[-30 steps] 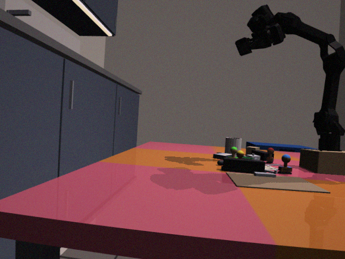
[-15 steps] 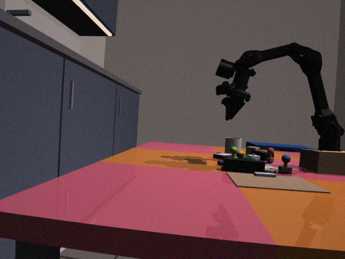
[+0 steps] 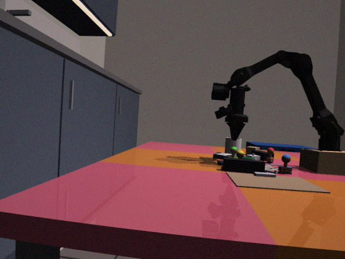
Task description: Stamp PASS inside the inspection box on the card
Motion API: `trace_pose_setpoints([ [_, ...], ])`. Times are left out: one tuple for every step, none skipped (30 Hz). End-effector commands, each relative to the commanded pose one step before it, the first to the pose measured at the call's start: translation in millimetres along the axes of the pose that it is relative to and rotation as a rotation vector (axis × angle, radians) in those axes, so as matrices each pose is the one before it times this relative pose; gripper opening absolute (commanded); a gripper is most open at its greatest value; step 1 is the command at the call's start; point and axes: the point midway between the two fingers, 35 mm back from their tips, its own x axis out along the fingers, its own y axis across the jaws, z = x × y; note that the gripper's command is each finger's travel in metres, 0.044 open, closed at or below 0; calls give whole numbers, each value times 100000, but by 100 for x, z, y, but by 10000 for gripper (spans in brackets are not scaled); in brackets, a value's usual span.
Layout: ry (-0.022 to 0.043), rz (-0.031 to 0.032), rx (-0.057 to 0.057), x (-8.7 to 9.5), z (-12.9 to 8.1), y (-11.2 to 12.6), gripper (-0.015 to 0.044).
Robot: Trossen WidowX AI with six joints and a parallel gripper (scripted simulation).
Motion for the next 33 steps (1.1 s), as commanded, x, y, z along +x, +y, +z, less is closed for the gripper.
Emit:
trace_pose_setpoints([
  [964, -494, 452, 818, -116, -47, 219],
  [0, 0, 0, 165, 12, 10, 219],
  [0, 0, 0, 165, 11, 10, 219],
  [0, 0, 0, 165, 10, 10, 219],
  [0, 0, 0, 165, 9, 10, 219],
  [0, 0, 0, 165, 8, 10, 219],
  [0, 0, 0, 165, 8, 11, 219],
  [0, 0, 0, 165, 7, 11, 219],
  [0, 0, 0, 165, 6, 11, 219],
  [0, 0, 0, 164, 5, 11, 219],
  [0, 0, 0, 164, 4, 11, 219],
  [0, 0, 0, 164, 3, 11, 219],
  [0, 0, 0, 164, 2, 11, 219],
  [0, 0, 0, 164, 2, 11, 219],
  [0, 0, 0, 164, 1, 11, 219],
  [1, 0, 0, 164, 0, 10, 219],
  [1, 0, 0, 163, -1, 10, 219],
  [1, 0, 0, 163, -2, 10, 219],
  [1, 0, 0, 163, -3, 10, 219],
  [1, 0, 0, 163, -4, 10, 219],
  [1, 0, 0, 163, -4, 10, 219],
  [1, 0, 0, 163, -5, 10, 219],
  [1, 0, 0, 162, -6, 10, 219],
  [1, 0, 0, 162, -7, 10, 219],
  [1, 0, 0, 162, -8, 10, 219],
  [1, 0, 0, 162, -9, 10, 219],
  [1, 0, 0, 162, -9, 10, 219],
  [1, 0, 0, 161, -10, 10, 219],
  [1, 0, 0, 161, -11, 10, 219],
  [2, 0, 0, 161, -12, 10, 219],
  [2, 0, 0, 161, -13, 10, 219],
  [2, 0, 0, 161, -14, 10, 219],
  [2, 0, 0, 161, -14, 10, 219],
])
